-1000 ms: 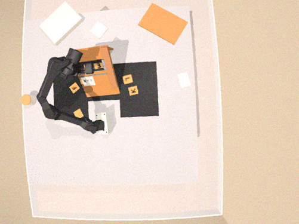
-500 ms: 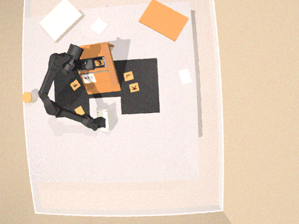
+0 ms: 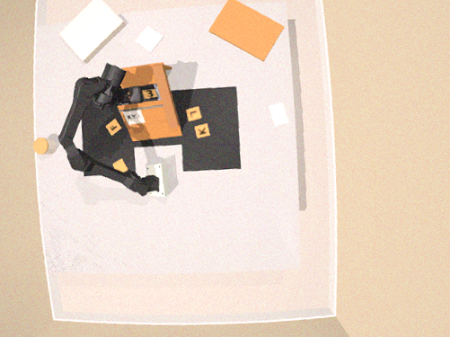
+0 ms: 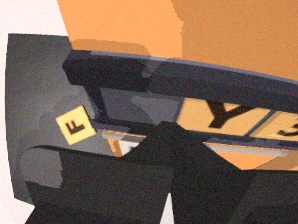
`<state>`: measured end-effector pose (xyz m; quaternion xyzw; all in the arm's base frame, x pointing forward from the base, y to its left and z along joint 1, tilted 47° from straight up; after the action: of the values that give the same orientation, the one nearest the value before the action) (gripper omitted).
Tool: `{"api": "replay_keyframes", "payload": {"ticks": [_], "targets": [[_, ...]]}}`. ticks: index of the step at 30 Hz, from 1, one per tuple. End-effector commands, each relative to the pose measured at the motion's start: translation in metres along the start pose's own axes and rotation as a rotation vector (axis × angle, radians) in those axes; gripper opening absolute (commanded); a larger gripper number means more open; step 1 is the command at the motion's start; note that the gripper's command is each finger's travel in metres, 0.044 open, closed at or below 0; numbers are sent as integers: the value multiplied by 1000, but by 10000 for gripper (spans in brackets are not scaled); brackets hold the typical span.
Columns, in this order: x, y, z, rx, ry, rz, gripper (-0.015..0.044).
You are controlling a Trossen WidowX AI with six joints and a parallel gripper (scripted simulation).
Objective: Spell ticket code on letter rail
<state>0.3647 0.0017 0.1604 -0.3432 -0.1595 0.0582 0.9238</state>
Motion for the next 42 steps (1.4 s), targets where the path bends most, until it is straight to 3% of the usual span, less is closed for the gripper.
{"api": "replay_keyframes", "payload": {"ticks": [1, 42], "targets": [[3, 2, -1, 6, 5, 4, 0], [7, 11, -6, 18, 4, 21, 0]]}}
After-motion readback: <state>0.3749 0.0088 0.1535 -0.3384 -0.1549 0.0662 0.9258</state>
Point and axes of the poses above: the point midway between the two fingers, 35 mm back from their tips, its own y axis out along the fingers, its own z axis across the jaws, x = y × z, the point moved 1 cm from there along -y, back along the fingers, and after that the axes turned 10 degrees about -y, right-handed, at the moved point
